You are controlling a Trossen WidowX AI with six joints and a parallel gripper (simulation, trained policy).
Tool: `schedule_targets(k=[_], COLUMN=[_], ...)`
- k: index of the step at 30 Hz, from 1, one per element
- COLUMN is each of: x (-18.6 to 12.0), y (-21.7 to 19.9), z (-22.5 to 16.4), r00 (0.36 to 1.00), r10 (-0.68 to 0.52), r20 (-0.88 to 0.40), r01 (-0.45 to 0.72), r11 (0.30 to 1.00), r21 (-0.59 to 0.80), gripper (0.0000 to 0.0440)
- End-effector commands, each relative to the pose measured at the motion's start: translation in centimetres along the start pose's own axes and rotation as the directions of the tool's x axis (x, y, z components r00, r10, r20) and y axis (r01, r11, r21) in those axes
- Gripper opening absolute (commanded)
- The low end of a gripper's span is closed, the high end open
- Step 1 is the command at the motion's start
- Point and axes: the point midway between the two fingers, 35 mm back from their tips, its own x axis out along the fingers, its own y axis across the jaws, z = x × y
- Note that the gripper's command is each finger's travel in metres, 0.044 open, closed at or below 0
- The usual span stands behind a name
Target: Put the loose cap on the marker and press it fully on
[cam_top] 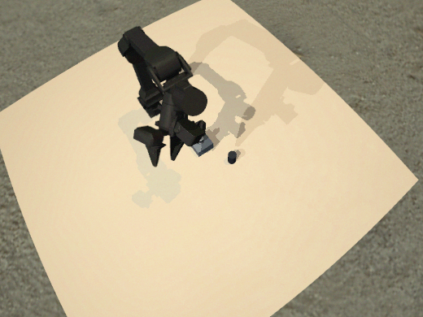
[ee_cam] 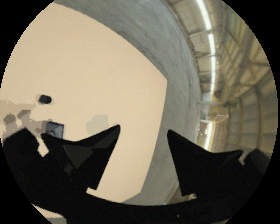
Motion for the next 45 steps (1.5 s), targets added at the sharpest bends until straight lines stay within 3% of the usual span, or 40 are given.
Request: schedule_targets(k=[1,23,45], x=[0.6,2.9,4.2], y=[1.5,8.5,15.7], z=[0.8,3.2,3.9], r00=[0.999,0.973,0.904], r10=[0.041,0.219,0.390], r20=[-0.006,-0.070,-0.177], r01=[-0.041,-0.219,-0.391], r11=[0.999,0.976,0.920], r21=[-0.003,0.003,0.029], gripper=[0.0323,0.0325,0.0327])
